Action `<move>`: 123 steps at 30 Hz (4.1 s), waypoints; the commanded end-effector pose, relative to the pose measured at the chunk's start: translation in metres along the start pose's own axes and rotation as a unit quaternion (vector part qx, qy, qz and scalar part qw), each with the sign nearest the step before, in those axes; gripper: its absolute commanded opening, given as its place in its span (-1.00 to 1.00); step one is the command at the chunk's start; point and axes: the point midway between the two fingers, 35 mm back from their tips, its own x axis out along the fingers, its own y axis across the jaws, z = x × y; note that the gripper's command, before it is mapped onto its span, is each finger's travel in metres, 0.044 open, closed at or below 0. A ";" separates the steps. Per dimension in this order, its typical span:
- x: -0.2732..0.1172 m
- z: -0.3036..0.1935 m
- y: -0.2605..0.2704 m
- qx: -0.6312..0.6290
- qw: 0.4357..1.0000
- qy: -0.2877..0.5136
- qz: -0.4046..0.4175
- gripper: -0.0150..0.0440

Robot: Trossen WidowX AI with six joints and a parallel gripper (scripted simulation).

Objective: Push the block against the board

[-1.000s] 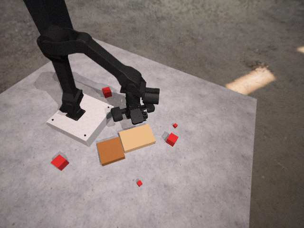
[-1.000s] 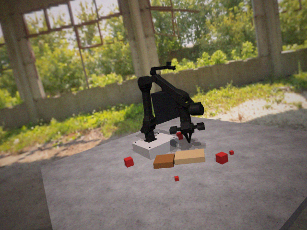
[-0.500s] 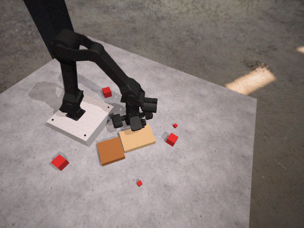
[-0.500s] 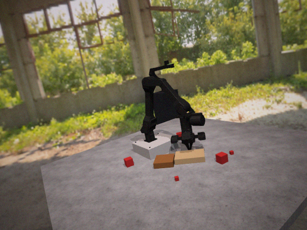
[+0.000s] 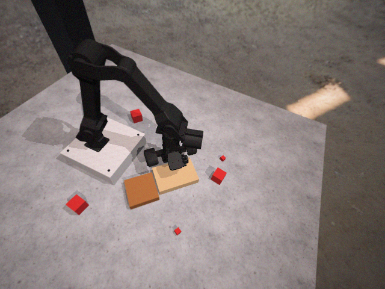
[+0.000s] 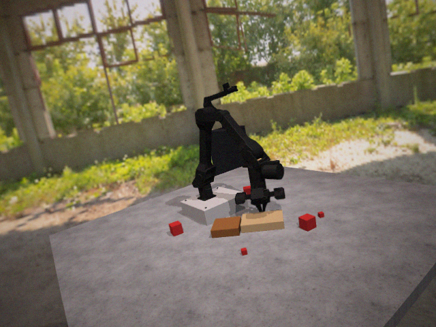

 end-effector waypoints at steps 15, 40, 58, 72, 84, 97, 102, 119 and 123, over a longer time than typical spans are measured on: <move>0.000 0.021 0.000 0.002 1.000 -0.005 0.000 -0.49; 0.001 -0.021 0.001 0.002 1.000 -0.003 0.000 -0.49; -0.054 -0.013 0.007 0.006 1.000 -0.007 0.008 -0.49; -0.059 0.160 0.000 0.000 1.000 -0.011 0.000 -0.49; -0.004 0.161 0.000 0.000 1.000 -0.011 0.000 -0.49; -0.004 0.144 0.000 0.000 1.000 -0.010 0.000 -0.49; -0.003 0.135 0.000 0.000 1.000 -0.010 0.000 -0.49; -0.004 0.159 0.002 0.000 1.000 -0.011 0.000 -0.49; -0.005 0.166 0.002 0.000 1.000 -0.011 0.000 -0.49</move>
